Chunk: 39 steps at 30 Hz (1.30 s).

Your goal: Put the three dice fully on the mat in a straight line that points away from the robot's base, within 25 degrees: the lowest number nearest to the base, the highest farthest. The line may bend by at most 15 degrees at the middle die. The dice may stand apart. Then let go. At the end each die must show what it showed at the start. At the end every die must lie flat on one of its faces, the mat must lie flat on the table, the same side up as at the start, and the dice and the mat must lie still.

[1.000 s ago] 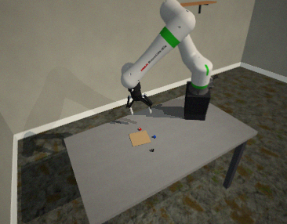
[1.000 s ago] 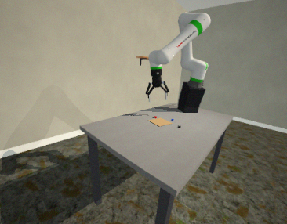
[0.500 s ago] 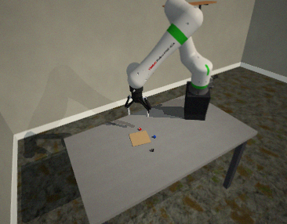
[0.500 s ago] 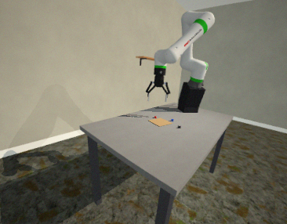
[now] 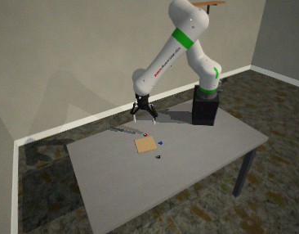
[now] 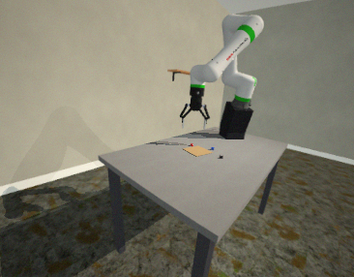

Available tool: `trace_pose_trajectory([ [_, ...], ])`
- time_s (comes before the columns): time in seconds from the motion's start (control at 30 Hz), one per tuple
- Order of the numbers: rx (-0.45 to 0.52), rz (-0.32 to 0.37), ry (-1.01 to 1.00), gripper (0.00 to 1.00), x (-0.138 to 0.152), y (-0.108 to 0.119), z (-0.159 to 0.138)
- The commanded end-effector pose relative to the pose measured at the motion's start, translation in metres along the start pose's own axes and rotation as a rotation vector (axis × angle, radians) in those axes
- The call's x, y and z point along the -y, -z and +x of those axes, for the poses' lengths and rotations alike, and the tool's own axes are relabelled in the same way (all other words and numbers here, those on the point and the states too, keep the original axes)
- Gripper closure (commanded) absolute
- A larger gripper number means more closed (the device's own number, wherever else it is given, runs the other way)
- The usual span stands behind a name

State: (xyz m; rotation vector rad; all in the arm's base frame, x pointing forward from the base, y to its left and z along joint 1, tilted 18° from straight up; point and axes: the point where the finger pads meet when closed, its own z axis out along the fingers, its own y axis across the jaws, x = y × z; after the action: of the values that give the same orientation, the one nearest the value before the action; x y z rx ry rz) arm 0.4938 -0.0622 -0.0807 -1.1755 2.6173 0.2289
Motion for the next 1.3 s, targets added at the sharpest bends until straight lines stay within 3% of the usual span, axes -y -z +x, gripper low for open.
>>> trace_pose_trajectory([
  [0.0, 0.0, 0.001, 0.0, 0.0, 0.0, -0.023, 0.0],
  [0.4, 0.0, 0.001, 0.0, 0.0, 0.0, -0.078, 0.001],
  [1.27, 0.0, 0.001, 0.0, 0.0, 0.0, -0.079, 0.001],
])
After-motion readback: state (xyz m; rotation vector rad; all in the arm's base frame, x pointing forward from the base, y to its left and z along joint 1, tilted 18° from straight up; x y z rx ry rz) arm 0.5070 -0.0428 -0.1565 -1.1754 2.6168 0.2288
